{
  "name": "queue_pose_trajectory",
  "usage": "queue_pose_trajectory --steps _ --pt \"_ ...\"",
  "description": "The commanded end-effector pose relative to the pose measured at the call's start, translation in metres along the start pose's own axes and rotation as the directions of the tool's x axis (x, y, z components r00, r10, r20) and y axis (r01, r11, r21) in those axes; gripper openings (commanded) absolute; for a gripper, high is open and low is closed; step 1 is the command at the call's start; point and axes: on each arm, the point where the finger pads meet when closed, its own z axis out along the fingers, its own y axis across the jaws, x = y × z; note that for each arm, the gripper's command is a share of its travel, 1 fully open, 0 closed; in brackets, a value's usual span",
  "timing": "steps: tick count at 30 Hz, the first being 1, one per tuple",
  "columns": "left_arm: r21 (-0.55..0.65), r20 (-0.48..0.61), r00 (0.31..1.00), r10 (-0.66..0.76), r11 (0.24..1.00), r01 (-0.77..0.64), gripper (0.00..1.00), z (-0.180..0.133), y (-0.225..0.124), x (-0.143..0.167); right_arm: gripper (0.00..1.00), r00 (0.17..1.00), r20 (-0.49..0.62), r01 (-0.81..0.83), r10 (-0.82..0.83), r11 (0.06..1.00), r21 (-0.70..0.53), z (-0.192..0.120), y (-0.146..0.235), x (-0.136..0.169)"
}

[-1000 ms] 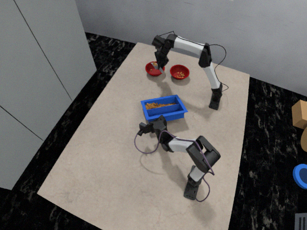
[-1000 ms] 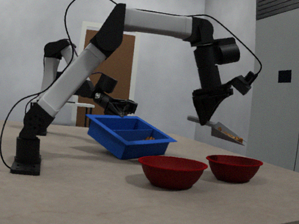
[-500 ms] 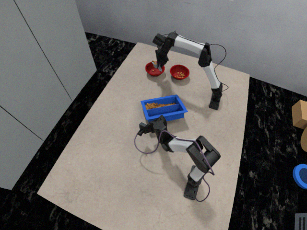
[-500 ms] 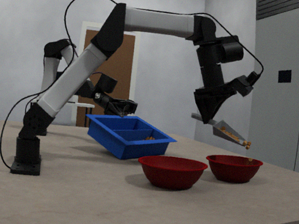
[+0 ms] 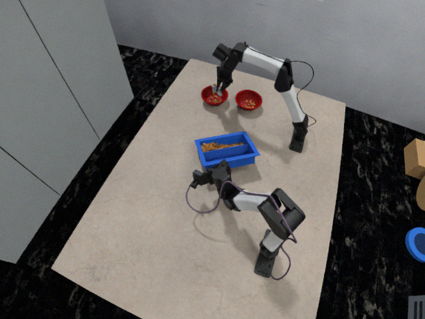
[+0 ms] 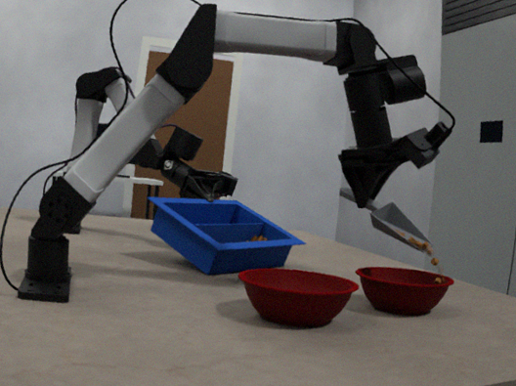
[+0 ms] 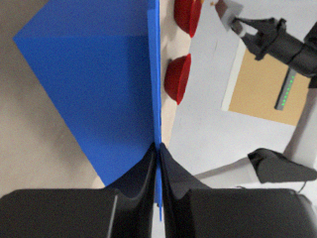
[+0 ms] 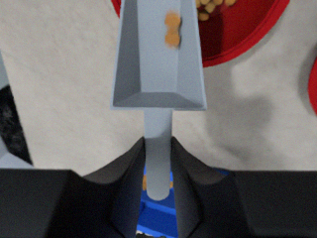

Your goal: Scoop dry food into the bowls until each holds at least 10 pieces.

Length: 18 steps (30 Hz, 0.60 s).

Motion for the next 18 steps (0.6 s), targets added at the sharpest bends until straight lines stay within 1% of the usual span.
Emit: queue_pose_trajectory --steps 1,4,6,7,8,10,12,18 --pt "0.122 0.009 0.995 0.095 0.988 -0.095 0.0 -0.005 -0.047 -0.003 0.0 0.998 0.019 -0.058 0.061 0.992 -0.115 -0.032 0.025 -0.004" --pt "0.122 0.009 0.995 0.095 0.988 -0.095 0.0 -0.005 -0.047 -0.003 0.0 0.995 0.005 -0.099 0.101 0.987 -0.128 -0.033 0.028 -0.005" --pt "0.122 0.009 0.995 0.095 0.988 -0.095 0.0 -0.005 -0.047 -0.003 0.0 0.995 0.005 -0.099 0.101 0.987 -0.128 -0.033 0.028 -0.005" --pt "0.122 0.009 0.995 0.095 0.988 -0.095 0.0 -0.005 -0.047 -0.003 0.0 0.999 0.013 -0.048 0.05 0.993 -0.107 -0.028 0.026 0.002" --pt "0.122 0.009 0.995 0.095 0.988 -0.095 0.0 -0.005 -0.047 -0.003 0.0 0.999 0.035 -0.003 0.006 0.995 -0.104 -0.03 0.025 0.002" --pt "0.122 0.009 0.995 0.095 0.988 -0.095 0.0 -0.005 -0.047 -0.003 0.0 0.997 0.04 0.064 -0.061 0.996 -0.059 -0.028 0.015 0.008" --pt "0.122 0.009 0.995 0.095 0.988 -0.095 0.0 -0.005 -0.047 -0.003 0.0 0.992 0.03 0.123 -0.123 0.992 -0.001 -0.015 0.0 0.014" --pt "0.122 0.009 0.995 0.095 0.988 -0.095 0.0 -0.005 -0.047 -0.003 0.0 0.939 0.082 0.331 -0.334 0.943 0.046 -0.009 -0.006 0.019"
